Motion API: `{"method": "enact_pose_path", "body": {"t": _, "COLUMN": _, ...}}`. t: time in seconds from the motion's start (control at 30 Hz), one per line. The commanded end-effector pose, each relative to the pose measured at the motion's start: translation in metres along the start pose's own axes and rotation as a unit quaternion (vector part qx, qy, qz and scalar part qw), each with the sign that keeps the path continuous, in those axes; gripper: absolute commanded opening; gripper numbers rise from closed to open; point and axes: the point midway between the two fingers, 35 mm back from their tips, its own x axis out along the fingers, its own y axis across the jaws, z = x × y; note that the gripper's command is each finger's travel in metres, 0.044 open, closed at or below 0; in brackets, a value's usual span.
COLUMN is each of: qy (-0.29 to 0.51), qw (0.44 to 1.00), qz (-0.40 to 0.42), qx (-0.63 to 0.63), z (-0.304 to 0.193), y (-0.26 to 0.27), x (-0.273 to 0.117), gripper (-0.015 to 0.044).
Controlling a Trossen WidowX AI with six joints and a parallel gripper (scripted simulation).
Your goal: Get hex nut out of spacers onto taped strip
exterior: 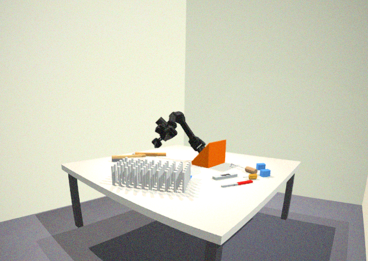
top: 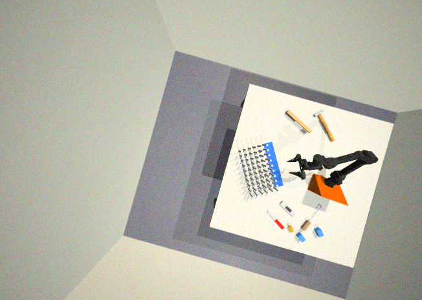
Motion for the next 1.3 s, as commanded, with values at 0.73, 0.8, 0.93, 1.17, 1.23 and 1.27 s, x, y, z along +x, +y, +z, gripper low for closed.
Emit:
{"method": "enact_pose_path", "body": {"t": 0.73, "qy": 0.03, "qw": 0.996, "qz": -0.021, "qx": -0.079, "z": -0.03, "y": -0.01, "x": 0.013, "gripper": 0.044}}
{"method": "enact_pose_path", "body": {"t": 0.8, "qy": 0.03, "qw": 0.996, "qz": -0.021, "qx": -0.079, "z": -0.03, "y": -0.01, "x": 0.013, "gripper": 0.044}}
{"method": "enact_pose_path", "body": {"t": 0.93, "qy": 0.03, "qw": 0.996, "qz": -0.021, "qx": -0.079, "z": -0.03, "y": -0.01, "x": 0.013, "gripper": 0.044}}
{"method": "enact_pose_path", "body": {"t": 1.17, "qy": 0.03, "qw": 0.996, "qz": -0.021, "qx": -0.079, "z": -0.03, "y": -0.01, "x": 0.013, "gripper": 0.044}}
{"method": "enact_pose_path", "body": {"t": 1.23, "qy": 0.032, "qw": 0.996, "qz": -0.018, "qx": -0.087, "z": -0.03, "y": -0.007, "x": 0.014, "gripper": 0.044}}
{"method": "enact_pose_path", "body": {"t": 1.27, "qy": 0.041, "qw": 0.993, "qz": -0.008, "qx": -0.11, "z": -0.033, "y": 0.001, "x": 0.017, "gripper": 0.044}}
